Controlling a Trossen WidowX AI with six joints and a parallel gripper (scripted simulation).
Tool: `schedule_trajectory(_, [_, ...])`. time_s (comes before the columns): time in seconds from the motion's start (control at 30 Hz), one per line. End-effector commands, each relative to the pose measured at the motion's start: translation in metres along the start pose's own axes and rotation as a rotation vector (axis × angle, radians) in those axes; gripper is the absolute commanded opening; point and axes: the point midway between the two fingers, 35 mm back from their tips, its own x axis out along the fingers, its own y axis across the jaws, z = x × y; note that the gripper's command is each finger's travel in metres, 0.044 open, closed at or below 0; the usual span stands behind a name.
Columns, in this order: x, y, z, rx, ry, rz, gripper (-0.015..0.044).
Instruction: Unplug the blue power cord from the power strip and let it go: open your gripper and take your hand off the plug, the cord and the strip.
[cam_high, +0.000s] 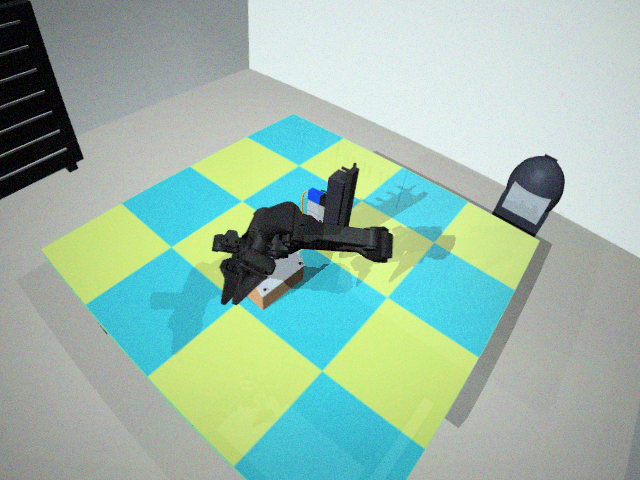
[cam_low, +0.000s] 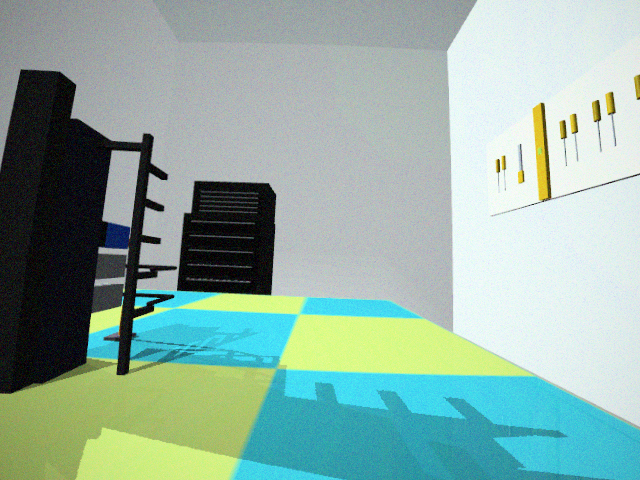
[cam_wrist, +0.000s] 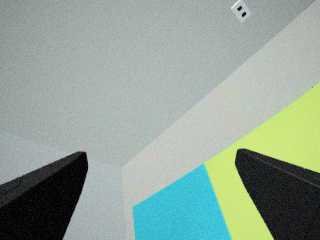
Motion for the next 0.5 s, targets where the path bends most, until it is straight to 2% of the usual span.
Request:
schedule_trajectory(0.0, [0.000,0.000,0.003,-0.001,-0.011,-0.001,0.0374])
schedule_trajectory(0.13, [-0.016,-0.002,0.052,-0.023,-0.220,-0.028,0.0269])
schedule_trajectory(0.27, [-0.046,-0.012,0.108,-0.045,-0.460,-0.100,0.0164])
schedule_trajectory(0.47, [-0.117,-0.041,0.177,-0.057,-0.792,-0.300,0.0160])
